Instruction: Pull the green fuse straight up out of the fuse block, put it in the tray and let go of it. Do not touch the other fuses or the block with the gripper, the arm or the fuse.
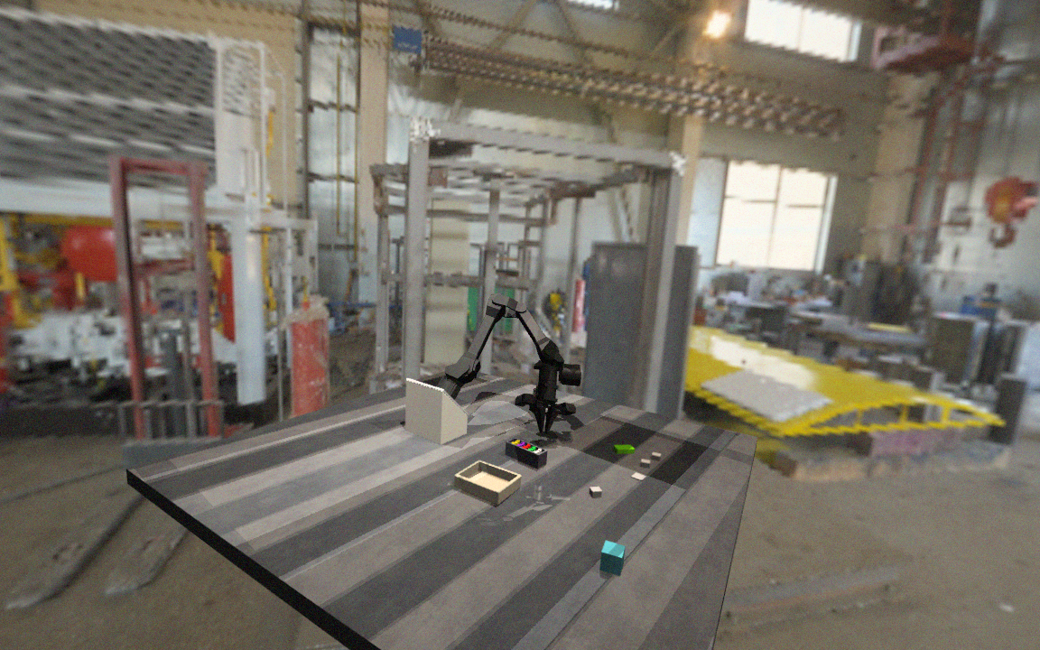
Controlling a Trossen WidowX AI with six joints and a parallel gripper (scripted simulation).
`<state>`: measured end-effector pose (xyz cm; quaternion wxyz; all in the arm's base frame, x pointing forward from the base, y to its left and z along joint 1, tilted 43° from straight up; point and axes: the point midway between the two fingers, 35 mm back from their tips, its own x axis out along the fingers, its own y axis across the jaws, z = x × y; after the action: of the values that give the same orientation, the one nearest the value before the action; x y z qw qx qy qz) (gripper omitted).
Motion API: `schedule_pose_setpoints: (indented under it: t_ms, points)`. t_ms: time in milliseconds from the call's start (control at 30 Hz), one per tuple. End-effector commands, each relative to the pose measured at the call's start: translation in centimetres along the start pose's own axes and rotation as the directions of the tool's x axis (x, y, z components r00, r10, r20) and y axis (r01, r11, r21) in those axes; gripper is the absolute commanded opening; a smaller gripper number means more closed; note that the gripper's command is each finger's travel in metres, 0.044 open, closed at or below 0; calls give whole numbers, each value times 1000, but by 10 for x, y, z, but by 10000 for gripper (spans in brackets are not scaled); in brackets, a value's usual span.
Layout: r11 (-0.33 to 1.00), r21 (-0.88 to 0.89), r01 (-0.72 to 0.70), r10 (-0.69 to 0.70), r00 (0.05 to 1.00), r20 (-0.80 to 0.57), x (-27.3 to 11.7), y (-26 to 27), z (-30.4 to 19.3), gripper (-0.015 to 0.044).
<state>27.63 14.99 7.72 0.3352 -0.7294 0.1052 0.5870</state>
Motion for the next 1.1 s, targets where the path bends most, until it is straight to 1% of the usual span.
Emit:
schedule_pose_setpoints:
  t_ms: [0, 167, 333, 400, 500, 567, 1067]
  points:
    - [967, 250, -57, 31, 994, 109, 16, 19, -32, 74]
    - [827, 547, -134, -8, 968, 249, 31, 46, -72, 74]
    - [699, 686, -204, -86, 928, 363, 36, 63, -84, 74]
    - [611, 751, -250, -153, 894, 422, 37, 75, -91, 74]
    - [516, 805, -294, -231, 856, 461, 37, 85, -99, 74]
    - [497, 813, -303, -248, 849, 467, 37, 87, -100, 74]
    - [497, 814, -302, -248, 849, 467, 43, 86, -97, 74]
